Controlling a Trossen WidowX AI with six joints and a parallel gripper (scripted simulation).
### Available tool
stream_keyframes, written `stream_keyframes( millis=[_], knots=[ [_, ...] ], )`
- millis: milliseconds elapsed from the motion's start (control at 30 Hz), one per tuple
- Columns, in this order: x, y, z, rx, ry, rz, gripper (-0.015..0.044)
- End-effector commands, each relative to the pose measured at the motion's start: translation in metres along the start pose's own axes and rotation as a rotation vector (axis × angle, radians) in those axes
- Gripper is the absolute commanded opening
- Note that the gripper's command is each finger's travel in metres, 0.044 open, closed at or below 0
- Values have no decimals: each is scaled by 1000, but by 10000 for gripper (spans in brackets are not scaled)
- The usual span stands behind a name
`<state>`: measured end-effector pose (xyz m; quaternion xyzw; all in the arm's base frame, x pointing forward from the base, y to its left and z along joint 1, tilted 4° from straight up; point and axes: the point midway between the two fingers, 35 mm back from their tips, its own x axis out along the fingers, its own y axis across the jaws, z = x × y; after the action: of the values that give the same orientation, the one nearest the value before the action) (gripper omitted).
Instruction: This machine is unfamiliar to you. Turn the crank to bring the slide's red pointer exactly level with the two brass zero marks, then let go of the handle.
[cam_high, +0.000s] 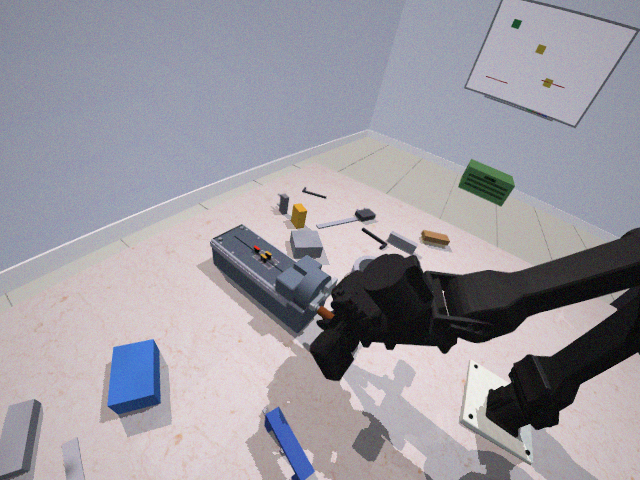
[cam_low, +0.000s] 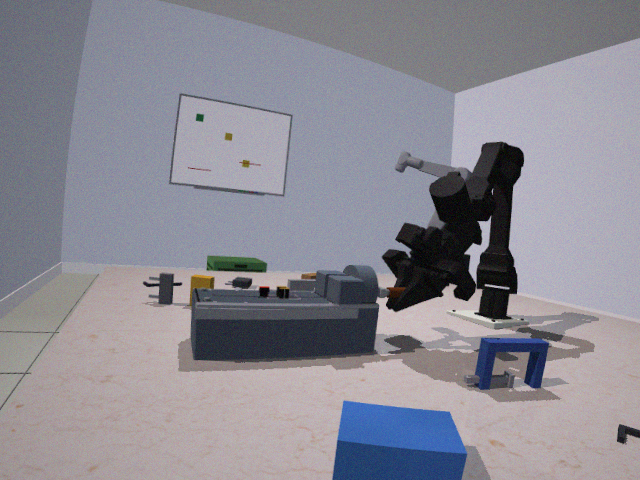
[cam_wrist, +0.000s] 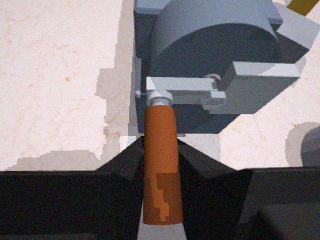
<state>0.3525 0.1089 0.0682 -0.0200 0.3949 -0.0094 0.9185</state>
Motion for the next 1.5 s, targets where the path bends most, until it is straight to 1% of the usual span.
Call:
stream_keyframes(
  millis=[0, 200, 767, 867, 1133, 1267, 1467],
  knots=[
    [0, 0, 0, 0, 0, 0, 0],
    [0, 0, 0, 0, 0, 0, 0],
    [0, 0, 0, 0, 0, 0, 440],
    [-4, 0, 5, 0, 0, 0, 440],
    [-33, 0, 33, 0, 1, 1, 440],
    [-38, 1, 39, -1, 0, 1, 440],
    [-62, 3, 66, -7, -5, 6, 440]
  ],
)
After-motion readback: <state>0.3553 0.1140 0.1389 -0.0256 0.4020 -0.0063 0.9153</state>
